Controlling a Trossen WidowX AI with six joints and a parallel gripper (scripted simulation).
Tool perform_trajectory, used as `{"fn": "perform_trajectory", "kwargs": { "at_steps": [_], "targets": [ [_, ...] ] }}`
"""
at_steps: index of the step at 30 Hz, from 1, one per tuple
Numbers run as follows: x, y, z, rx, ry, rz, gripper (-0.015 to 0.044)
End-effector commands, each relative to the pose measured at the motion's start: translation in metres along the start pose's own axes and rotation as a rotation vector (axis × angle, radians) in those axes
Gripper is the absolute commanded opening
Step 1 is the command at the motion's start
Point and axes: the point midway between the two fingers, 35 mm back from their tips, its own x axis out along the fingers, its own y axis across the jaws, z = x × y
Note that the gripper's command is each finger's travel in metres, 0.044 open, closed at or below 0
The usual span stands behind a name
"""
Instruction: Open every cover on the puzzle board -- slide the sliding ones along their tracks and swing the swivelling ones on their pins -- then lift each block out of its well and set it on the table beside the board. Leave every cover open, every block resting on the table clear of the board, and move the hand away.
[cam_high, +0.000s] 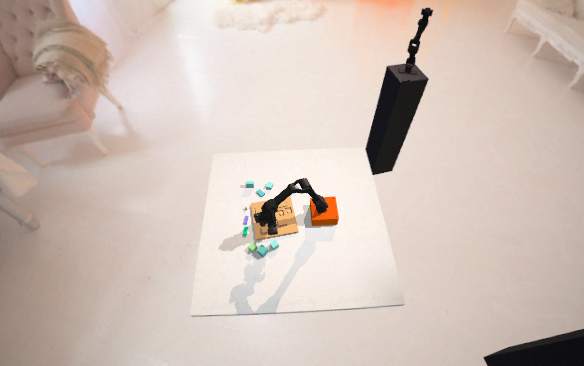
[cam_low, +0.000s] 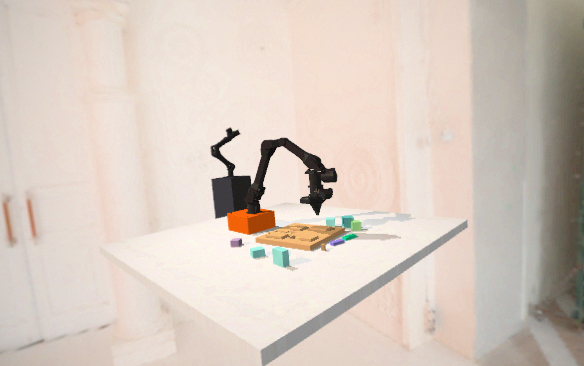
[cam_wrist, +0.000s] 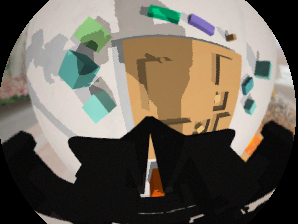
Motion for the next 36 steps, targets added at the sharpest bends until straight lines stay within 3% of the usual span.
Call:
{"fn": "perform_trajectory", "kwargs": {
  "at_steps": [1,36],
  "targets": [
    [-0.001,0.005,0.001,-0.065,-0.003,-0.006,0.0],
    [0.012,0.006,0.002,-0.065,-0.003,-0.006,0.0]
  ]
}}
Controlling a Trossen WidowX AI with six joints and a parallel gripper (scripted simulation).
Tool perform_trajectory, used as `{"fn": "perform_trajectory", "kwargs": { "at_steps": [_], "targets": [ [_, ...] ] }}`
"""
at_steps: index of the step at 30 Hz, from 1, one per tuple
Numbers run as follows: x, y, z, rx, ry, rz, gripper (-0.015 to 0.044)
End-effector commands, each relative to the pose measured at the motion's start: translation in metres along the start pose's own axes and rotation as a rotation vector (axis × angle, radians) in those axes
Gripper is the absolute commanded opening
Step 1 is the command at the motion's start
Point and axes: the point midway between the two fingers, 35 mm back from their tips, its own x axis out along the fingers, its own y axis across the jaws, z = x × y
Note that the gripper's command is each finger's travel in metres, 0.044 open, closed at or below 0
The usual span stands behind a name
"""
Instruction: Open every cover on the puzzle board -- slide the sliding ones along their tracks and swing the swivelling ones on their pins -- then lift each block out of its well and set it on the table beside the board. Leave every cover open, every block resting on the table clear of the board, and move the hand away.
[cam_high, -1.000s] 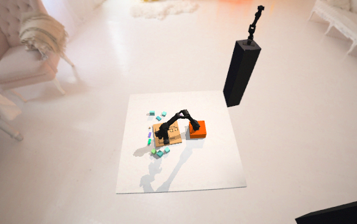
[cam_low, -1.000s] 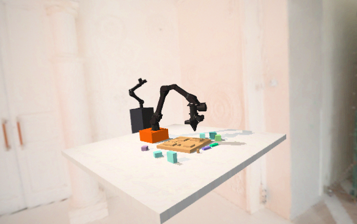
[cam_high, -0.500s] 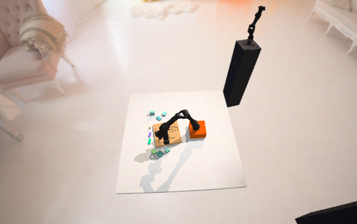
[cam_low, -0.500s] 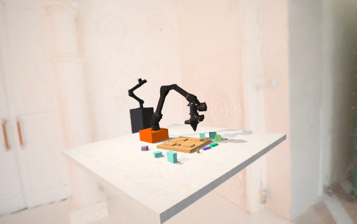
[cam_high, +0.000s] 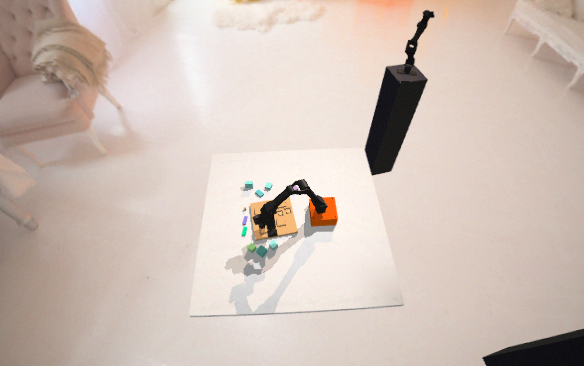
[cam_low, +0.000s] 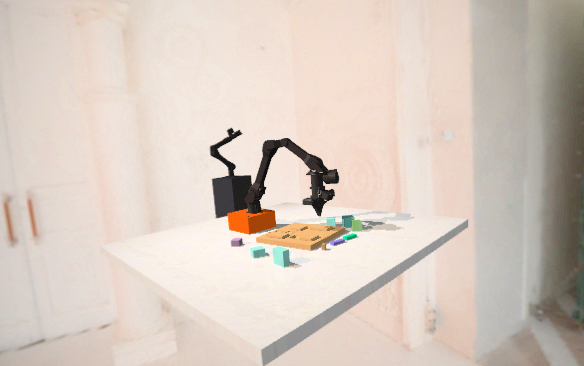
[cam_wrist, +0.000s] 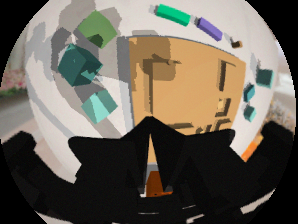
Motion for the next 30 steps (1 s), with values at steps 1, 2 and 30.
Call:
{"fn": "perform_trajectory", "kwargs": {
  "at_steps": [1,2,30],
  "targets": [
    [0.005,-0.001,0.0,-0.006,0.001,-0.005,0.0],
    [0.006,-0.001,0.0,-0.006,0.001,-0.005,0.0],
    [0.033,-0.001,0.0,-0.006,0.001,-0.005,0.0]
  ]
}}
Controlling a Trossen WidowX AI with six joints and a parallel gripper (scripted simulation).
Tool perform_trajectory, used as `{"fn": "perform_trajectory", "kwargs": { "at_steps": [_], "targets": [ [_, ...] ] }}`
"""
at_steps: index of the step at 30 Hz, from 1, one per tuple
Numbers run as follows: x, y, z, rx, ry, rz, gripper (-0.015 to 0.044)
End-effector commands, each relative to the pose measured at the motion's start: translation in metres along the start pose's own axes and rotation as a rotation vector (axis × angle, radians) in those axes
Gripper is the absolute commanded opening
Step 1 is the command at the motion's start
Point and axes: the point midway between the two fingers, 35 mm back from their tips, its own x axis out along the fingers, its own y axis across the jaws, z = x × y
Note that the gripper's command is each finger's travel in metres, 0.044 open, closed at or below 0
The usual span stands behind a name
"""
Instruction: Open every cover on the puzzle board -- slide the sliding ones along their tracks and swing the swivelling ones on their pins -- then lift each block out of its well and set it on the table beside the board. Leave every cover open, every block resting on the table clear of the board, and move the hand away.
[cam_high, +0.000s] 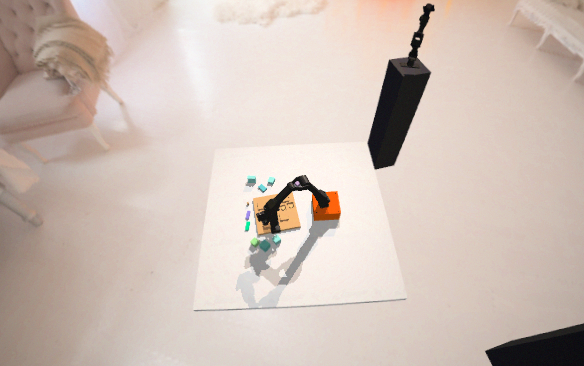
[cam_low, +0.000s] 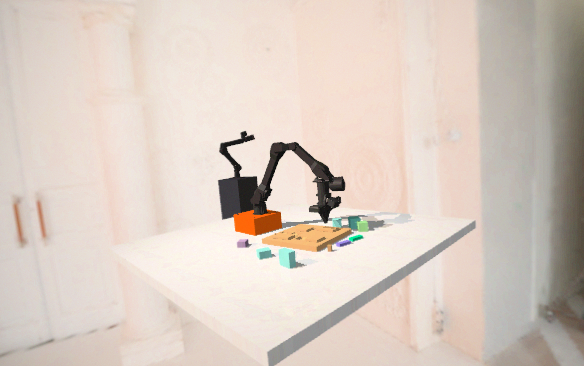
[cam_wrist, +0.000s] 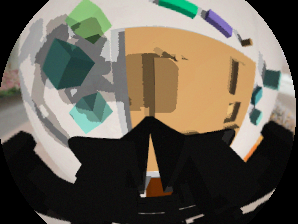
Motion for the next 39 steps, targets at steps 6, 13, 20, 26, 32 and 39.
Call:
{"fn": "perform_trajectory", "kwargs": {
  "at_steps": [6,13,20,26,32,39],
  "targets": [
    [0.01,-0.001,-0.001,-0.006,0.002,-0.005,0.0],
    [0.016,-0.001,-0.002,-0.006,0.002,-0.005,0.0],
    [0.019,-0.004,-0.003,-0.006,0.002,-0.005,0.0],
    [0.019,-0.012,-0.005,-0.006,0.002,-0.006,0.0],
    [0.02,-0.019,-0.007,-0.006,0.003,-0.007,0.0],
    [0.02,-0.025,-0.008,-0.006,0.003,-0.007,0.0]
  ]
}}
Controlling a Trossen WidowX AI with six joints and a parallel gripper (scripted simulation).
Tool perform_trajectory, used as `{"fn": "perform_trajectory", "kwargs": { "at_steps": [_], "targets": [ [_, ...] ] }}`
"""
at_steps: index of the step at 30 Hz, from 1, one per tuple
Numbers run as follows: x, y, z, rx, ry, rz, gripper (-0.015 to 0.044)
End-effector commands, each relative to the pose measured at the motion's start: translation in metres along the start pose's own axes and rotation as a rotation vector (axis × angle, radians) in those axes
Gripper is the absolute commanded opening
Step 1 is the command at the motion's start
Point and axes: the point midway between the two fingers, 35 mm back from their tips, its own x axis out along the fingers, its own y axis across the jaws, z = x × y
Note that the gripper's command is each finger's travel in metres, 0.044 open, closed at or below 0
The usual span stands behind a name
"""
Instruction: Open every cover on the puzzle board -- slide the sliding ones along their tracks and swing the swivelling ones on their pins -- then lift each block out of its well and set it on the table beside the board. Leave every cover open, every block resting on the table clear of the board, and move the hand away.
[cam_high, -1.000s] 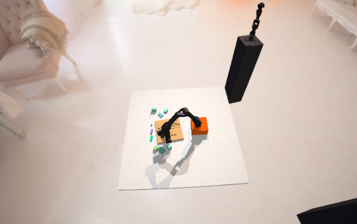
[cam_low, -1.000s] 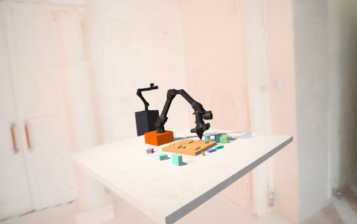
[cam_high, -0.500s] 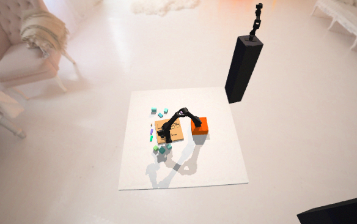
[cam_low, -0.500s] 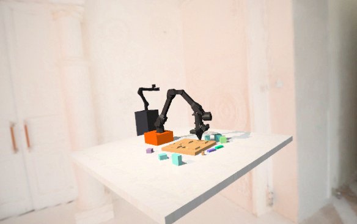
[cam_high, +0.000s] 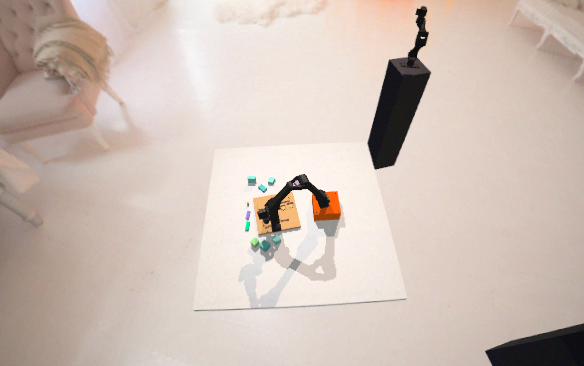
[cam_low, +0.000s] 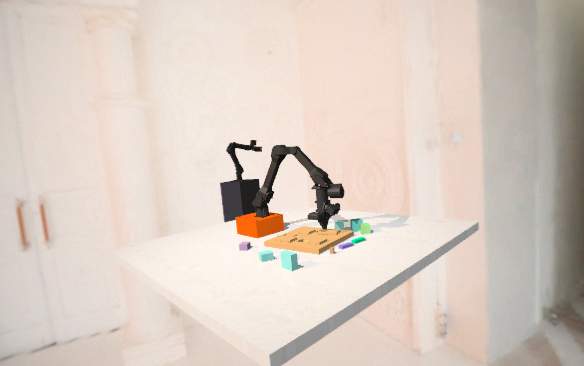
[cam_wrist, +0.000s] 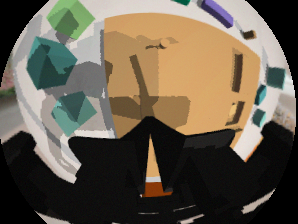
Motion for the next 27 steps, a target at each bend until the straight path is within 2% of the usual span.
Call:
{"fn": "perform_trajectory", "kwargs": {
  "at_steps": [1,27],
  "targets": [
    [0.0,-0.006,-0.001,-0.003,0.001,-0.004,0.0],
    [0.0,-0.036,0.002,-0.003,0.0,-0.007,0.0]
  ]
}}
